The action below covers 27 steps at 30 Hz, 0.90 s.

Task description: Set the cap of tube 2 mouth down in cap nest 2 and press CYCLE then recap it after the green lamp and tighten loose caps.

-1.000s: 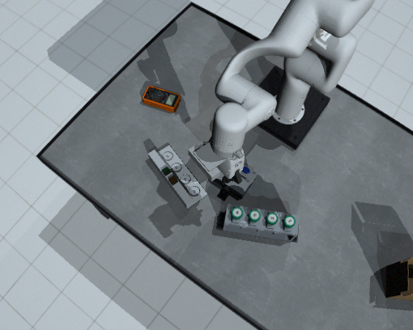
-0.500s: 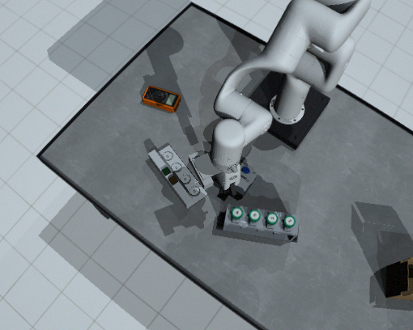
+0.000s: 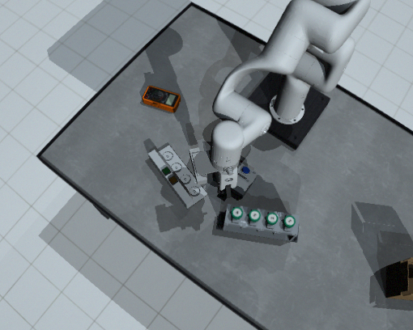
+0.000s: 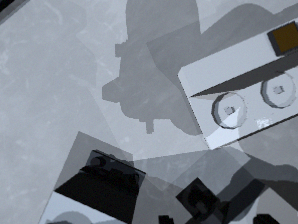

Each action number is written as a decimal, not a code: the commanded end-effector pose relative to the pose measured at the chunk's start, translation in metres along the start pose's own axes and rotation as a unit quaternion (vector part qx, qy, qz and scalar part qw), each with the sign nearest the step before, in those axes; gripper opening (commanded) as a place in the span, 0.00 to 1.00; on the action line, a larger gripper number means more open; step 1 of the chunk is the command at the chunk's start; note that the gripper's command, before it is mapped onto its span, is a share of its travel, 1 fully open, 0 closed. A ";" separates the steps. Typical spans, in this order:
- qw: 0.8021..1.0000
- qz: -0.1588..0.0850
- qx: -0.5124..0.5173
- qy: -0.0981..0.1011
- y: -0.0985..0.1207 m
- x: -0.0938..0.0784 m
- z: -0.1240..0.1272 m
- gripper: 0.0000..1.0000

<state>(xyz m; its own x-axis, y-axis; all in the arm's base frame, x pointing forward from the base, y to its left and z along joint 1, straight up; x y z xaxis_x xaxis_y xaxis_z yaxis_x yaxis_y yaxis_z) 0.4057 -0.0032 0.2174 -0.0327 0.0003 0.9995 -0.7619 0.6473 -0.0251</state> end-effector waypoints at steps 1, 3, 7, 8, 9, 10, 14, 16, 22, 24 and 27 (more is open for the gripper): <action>1.000 0.004 -0.030 0.004 -0.001 0.002 -0.002 0.46; 0.999 0.003 -0.047 0.005 -0.001 0.002 -0.002 0.46; 0.997 0.000 -0.080 0.006 -0.002 0.002 -0.002 0.46; 0.996 0.000 -0.089 0.006 -0.002 0.002 -0.002 0.46; 0.995 -0.001 -0.097 0.007 -0.002 0.002 -0.002 0.46; 0.994 -0.001 -0.105 0.007 -0.002 0.002 -0.002 0.46; 0.992 -0.003 -0.130 0.008 -0.002 0.002 -0.003 0.46; 0.990 -0.003 -0.138 0.008 -0.002 0.002 -0.003 0.46; 0.982 -0.007 -0.187 0.011 -0.003 0.002 -0.003 0.46; 0.979 -0.008 -0.204 0.011 -0.003 0.002 -0.003 0.46; 0.977 -0.008 -0.211 0.012 -0.003 0.002 -0.003 0.46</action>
<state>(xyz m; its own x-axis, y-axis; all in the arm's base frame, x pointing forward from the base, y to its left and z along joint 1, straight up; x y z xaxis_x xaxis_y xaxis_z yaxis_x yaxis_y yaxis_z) 0.4084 -0.0032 0.2174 -0.0007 0.0000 1.0000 -0.4547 0.8907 -0.0004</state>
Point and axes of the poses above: the point where the finger pads meet when closed, its own x axis back along the fingers, its own z axis across the jaws, y = z × x, the point moved 8 cm from there along x, back along the fingers, and after that the axes turned 1 degree about -x, right-handed, at the moved point
